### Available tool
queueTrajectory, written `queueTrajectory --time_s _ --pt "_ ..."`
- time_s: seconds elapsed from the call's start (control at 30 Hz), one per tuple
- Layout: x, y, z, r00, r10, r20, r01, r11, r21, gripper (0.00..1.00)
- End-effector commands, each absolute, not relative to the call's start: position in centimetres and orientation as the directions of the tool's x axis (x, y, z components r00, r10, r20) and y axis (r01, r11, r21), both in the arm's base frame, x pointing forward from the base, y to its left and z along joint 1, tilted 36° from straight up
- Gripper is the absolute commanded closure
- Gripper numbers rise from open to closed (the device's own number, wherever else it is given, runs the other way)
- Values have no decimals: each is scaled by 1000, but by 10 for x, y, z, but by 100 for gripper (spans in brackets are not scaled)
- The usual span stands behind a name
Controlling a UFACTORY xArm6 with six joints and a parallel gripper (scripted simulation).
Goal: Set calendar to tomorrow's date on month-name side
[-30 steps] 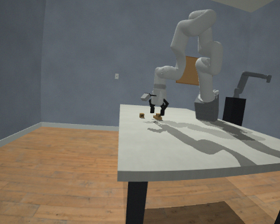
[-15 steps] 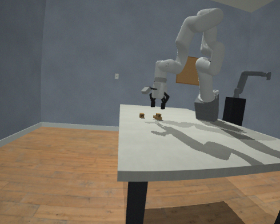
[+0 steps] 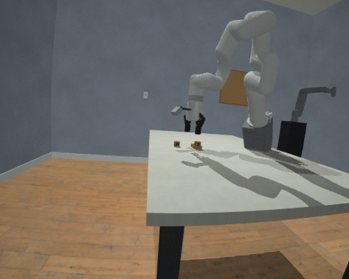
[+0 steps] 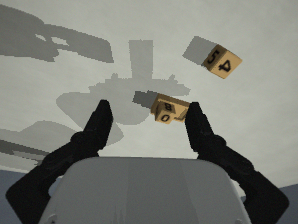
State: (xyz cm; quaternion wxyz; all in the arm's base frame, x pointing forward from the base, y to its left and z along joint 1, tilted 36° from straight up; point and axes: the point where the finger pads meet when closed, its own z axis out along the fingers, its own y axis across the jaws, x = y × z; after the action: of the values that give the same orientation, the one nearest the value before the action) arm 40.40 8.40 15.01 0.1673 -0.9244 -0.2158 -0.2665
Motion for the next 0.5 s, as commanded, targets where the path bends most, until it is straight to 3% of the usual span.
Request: queueTrajectory --time_s 0.0,0.3,0.33,0.47 --pt "430 61 152 830 192 524 378 -884 -275 0" --pt "469 3 150 900 -52 434 144 -902 -406 0" --pt "469 3 150 900 -52 434 144 -902 -406 53" --pt "469 3 150 900 -52 434 144 -902 -406 53"
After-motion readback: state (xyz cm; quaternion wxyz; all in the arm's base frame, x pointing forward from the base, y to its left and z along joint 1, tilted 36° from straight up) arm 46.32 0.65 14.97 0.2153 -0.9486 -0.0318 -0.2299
